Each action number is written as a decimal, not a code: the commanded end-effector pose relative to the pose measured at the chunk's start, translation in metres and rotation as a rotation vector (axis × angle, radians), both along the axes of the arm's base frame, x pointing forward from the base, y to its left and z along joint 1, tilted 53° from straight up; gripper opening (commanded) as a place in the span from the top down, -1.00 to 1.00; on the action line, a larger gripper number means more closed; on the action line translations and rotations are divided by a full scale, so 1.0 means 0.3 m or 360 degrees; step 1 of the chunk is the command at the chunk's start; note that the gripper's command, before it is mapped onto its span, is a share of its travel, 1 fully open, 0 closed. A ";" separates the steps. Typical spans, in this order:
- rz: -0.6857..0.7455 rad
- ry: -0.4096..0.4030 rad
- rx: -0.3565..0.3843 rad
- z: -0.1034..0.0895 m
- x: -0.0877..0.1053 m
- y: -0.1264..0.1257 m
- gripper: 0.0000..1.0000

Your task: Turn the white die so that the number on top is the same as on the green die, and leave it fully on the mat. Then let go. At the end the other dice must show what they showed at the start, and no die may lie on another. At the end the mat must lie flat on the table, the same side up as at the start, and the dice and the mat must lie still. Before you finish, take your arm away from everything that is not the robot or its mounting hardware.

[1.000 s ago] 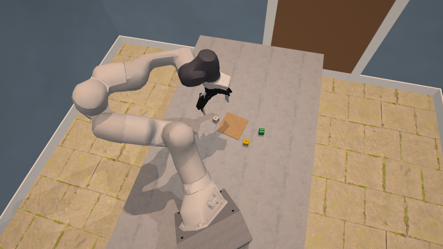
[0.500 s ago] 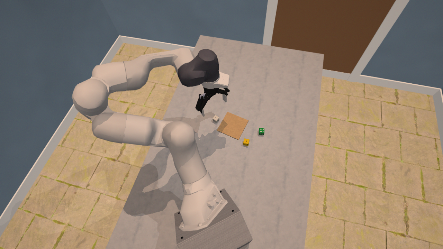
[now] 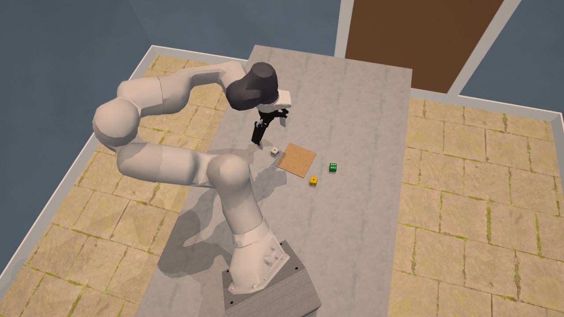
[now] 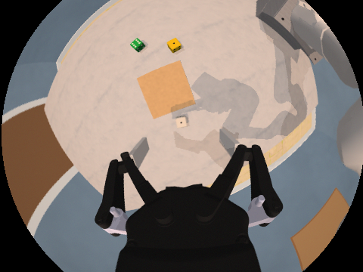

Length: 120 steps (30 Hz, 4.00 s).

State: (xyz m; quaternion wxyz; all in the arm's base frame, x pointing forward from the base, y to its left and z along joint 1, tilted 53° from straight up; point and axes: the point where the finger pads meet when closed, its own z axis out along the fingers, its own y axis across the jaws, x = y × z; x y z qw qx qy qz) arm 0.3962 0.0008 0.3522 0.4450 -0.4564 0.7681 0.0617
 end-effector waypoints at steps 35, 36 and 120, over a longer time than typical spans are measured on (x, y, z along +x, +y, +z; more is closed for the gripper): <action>0.0189 -0.0169 -0.0218 -0.003 0.010 -0.006 -1.00; 0.0235 -0.0208 -0.0267 -0.005 0.012 -0.005 -1.00; 0.1549 -0.1297 -0.1647 -0.064 0.072 0.043 0.44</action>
